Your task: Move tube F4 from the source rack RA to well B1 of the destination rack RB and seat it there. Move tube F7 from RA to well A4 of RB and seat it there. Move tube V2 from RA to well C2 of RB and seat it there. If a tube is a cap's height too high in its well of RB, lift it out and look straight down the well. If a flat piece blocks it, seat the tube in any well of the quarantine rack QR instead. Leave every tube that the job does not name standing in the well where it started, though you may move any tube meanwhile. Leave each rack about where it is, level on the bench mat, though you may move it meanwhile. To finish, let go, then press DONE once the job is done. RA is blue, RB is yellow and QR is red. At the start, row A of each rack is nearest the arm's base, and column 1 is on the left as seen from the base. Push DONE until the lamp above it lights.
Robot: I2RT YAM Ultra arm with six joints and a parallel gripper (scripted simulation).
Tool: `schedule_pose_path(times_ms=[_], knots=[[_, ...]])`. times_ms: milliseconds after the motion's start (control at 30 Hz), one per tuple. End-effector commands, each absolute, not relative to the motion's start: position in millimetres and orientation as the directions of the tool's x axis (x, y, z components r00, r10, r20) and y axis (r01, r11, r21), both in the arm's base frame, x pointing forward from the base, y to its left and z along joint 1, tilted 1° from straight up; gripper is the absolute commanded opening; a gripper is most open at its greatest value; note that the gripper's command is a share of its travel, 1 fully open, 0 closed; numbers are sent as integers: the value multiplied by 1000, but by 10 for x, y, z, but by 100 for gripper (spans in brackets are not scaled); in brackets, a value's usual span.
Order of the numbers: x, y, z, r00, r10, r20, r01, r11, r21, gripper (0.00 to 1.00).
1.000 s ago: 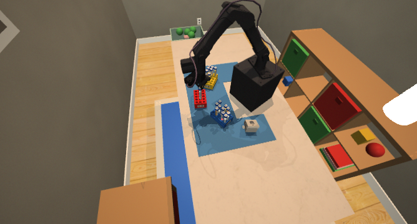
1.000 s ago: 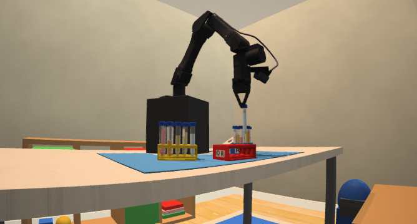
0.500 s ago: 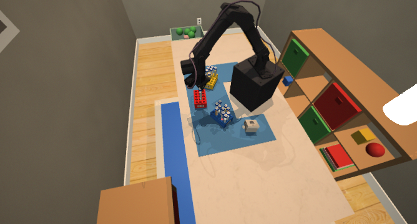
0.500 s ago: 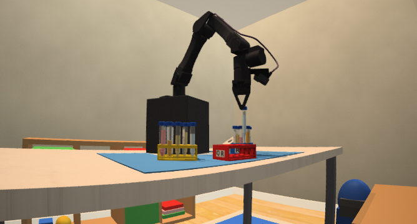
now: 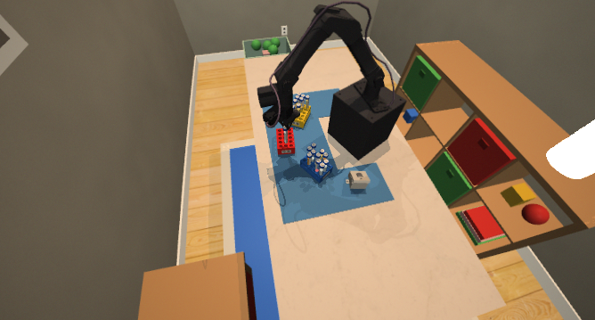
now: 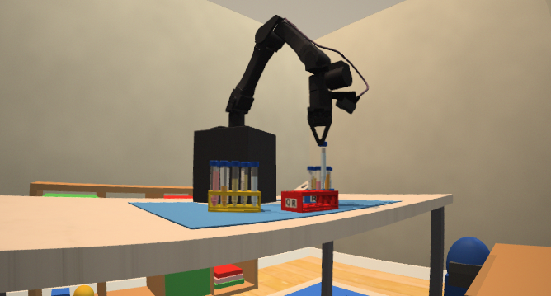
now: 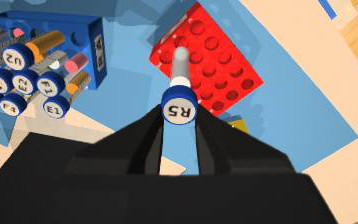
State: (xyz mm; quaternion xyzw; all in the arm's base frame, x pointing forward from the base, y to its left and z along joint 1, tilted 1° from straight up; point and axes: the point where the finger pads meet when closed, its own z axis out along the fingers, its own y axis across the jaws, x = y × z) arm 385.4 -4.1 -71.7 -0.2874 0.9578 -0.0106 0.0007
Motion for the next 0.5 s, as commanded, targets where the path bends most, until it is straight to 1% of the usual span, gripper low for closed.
schedule_pose_path(times_ms=[0, 467], knots=[[3851, -94, -778, -838, -545, 5, -545, 838, -20, 0], [3836, -96, -824, -838, -545, 8, -545, 838, -18, 0]])
